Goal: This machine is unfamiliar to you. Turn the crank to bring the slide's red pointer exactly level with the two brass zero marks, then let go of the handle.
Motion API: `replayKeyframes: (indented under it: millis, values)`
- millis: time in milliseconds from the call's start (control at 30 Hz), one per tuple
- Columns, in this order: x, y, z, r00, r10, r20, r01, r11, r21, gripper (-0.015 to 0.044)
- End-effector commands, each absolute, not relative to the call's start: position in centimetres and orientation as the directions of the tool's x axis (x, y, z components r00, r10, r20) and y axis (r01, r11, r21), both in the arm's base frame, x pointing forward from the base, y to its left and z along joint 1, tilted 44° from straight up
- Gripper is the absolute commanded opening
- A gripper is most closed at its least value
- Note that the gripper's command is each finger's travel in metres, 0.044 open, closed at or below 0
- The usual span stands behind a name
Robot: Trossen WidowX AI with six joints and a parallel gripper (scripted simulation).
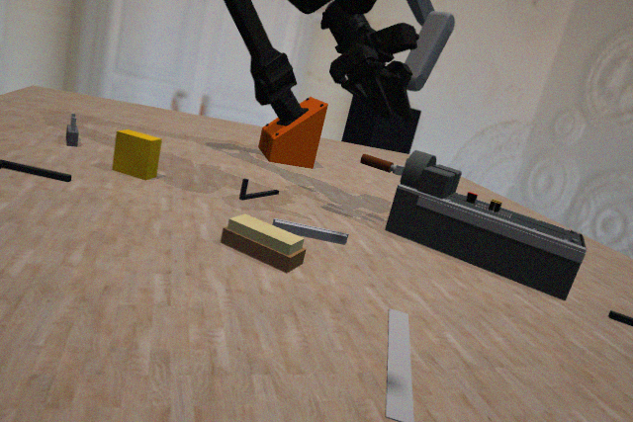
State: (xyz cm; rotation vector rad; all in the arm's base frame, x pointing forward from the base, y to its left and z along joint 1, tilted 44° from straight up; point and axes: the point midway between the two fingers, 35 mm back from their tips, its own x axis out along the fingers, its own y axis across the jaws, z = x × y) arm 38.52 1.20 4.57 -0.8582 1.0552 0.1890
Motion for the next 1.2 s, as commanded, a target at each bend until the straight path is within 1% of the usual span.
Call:
replayKeyframes:
  millis: [0, 1167]
  values:
    - [37.7, -0.2, 2.4, 0.492, -0.251, -0.833, -0.535, 0.668, -0.517, 0.044]
    - [36.9, -4.0, -1.6, 0.492, -0.253, -0.833, -0.535, 0.667, -0.518, 0.044]
